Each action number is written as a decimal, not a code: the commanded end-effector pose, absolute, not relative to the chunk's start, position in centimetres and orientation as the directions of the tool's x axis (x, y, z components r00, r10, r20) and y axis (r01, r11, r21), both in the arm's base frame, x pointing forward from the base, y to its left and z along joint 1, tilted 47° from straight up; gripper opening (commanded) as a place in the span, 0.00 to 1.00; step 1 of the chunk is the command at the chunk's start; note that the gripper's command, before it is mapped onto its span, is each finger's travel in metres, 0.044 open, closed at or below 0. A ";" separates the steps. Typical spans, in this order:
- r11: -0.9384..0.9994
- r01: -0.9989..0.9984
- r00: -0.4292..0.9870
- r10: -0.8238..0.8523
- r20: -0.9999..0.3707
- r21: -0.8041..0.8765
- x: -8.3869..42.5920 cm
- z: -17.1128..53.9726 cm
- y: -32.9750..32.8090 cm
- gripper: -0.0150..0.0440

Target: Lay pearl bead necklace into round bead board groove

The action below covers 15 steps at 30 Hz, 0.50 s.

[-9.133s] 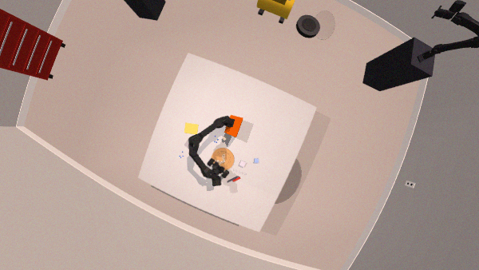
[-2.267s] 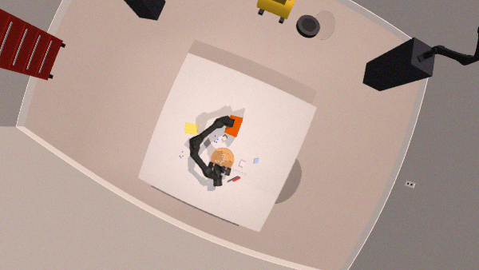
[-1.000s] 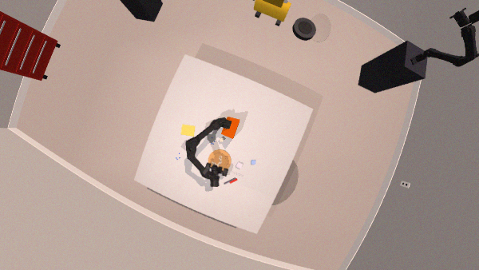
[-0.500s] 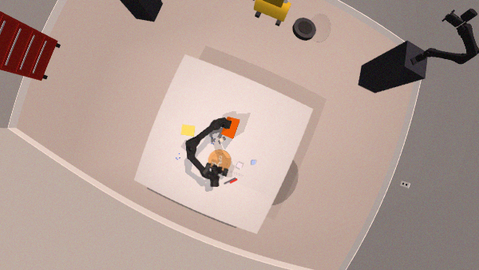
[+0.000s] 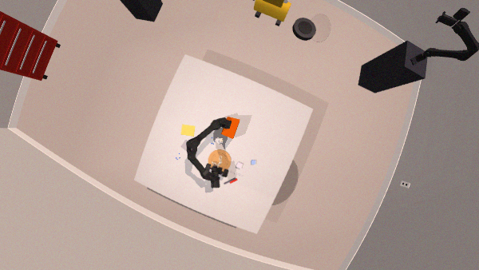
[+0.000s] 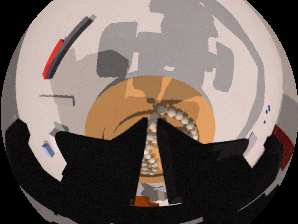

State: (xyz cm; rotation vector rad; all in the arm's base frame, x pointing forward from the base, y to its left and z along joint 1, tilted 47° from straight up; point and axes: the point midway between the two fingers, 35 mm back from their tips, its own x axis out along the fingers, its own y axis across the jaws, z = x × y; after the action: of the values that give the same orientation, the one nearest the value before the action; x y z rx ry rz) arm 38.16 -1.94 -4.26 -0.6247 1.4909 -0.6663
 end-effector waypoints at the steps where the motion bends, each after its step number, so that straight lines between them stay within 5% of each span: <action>1: 0.682 0.016 -0.028 -0.731 -0.682 -0.731 38.6 -5.0 -1.2 0.25; 15: 0.682 0.016 -0.028 -0.731 -0.682 -0.731 38.7 -6.1 -2.1 0.25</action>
State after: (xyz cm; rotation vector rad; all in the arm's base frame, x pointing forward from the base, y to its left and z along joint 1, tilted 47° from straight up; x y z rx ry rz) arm 38.85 -1.58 -5.62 -0.6183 1.4870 -0.6621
